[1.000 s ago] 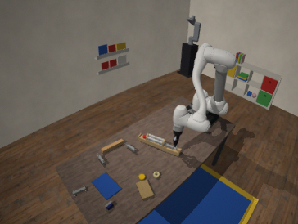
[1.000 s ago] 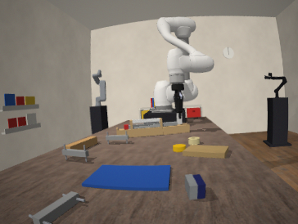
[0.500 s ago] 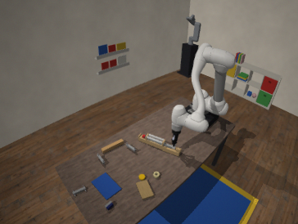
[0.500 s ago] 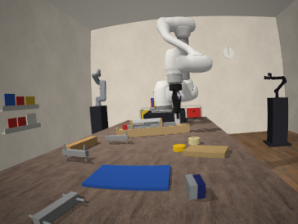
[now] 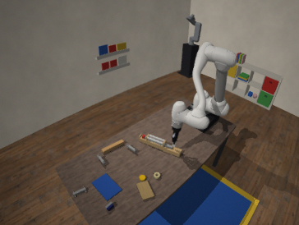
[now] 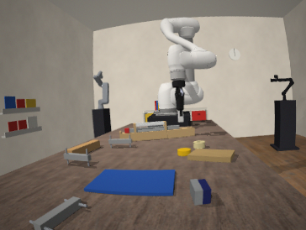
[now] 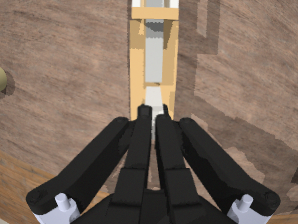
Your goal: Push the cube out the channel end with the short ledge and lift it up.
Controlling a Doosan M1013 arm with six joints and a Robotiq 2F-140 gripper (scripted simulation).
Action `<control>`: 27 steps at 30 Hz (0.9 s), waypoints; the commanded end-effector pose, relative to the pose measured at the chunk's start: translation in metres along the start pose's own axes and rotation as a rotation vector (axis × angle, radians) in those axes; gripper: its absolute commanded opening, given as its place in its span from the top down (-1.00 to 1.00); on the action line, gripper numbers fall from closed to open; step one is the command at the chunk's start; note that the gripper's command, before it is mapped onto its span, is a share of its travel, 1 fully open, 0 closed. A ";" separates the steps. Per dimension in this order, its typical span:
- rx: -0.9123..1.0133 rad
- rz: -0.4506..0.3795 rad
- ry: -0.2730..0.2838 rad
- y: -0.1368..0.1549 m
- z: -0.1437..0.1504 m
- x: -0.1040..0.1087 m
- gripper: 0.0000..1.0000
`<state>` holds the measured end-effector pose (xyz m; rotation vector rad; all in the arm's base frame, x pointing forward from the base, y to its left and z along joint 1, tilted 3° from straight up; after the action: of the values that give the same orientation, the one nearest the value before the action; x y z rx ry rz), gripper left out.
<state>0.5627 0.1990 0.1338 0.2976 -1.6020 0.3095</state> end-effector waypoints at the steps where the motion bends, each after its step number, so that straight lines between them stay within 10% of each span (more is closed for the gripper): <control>1: 0.000 0.000 0.001 0.000 0.000 0.034 1.00; 27: 0.000 0.000 0.001 0.000 0.000 0.037 1.00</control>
<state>0.5608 0.1989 0.1706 0.2975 -1.6010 0.3096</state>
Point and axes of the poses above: the point where the finger pads meet when closed, its own x axis back along the fingers, its own z axis across the jaws, y = z × x, the point moved 8 cm from there along x, back along the fingers, and after that the axes turned 3 degrees about -x, right-handed, at the moved point
